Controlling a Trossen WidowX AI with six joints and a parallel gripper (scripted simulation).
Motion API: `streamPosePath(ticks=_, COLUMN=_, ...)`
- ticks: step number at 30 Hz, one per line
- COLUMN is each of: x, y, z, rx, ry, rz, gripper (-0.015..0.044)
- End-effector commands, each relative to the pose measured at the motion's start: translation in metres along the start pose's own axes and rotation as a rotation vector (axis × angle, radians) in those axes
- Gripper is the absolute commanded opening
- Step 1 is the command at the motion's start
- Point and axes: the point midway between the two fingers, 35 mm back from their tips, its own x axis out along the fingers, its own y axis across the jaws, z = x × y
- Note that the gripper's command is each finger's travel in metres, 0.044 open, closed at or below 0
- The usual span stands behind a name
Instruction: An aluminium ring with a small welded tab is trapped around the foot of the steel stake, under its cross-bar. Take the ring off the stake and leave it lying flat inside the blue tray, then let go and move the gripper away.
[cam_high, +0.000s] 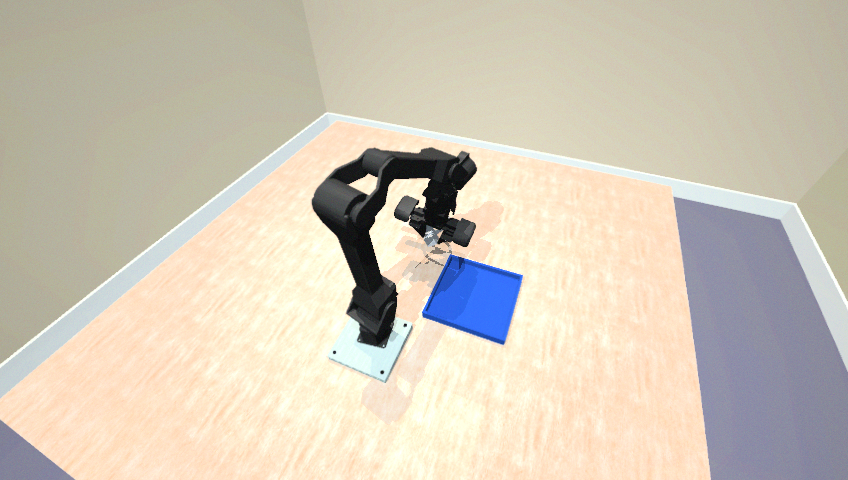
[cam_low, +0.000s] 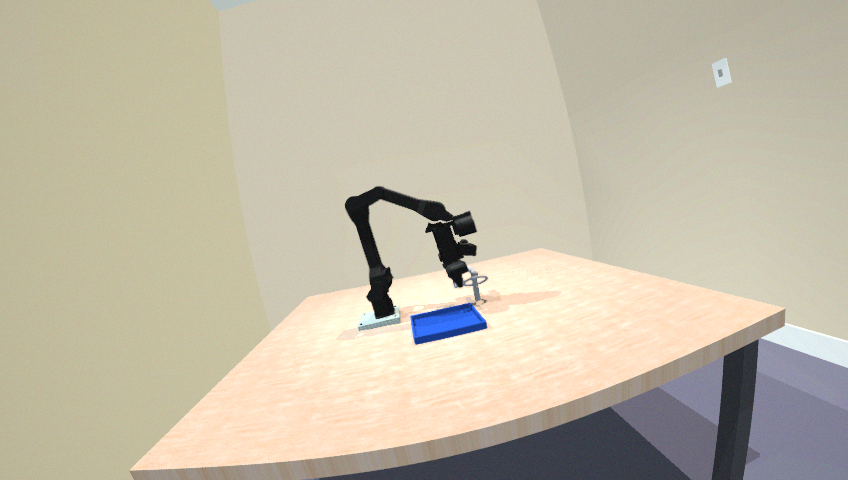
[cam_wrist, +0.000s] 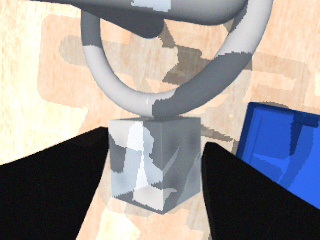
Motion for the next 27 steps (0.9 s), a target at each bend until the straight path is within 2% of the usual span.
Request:
streamPosePath(ticks=1, x=-0.003, y=-0.001, z=0.001, rx=-0.007, ry=-0.001, rz=-0.013, gripper=0.0000)
streamPosePath(ticks=27, x=-0.017, y=0.012, z=0.004, rx=-0.019, ry=0.001, rz=-0.093, gripper=0.0000)
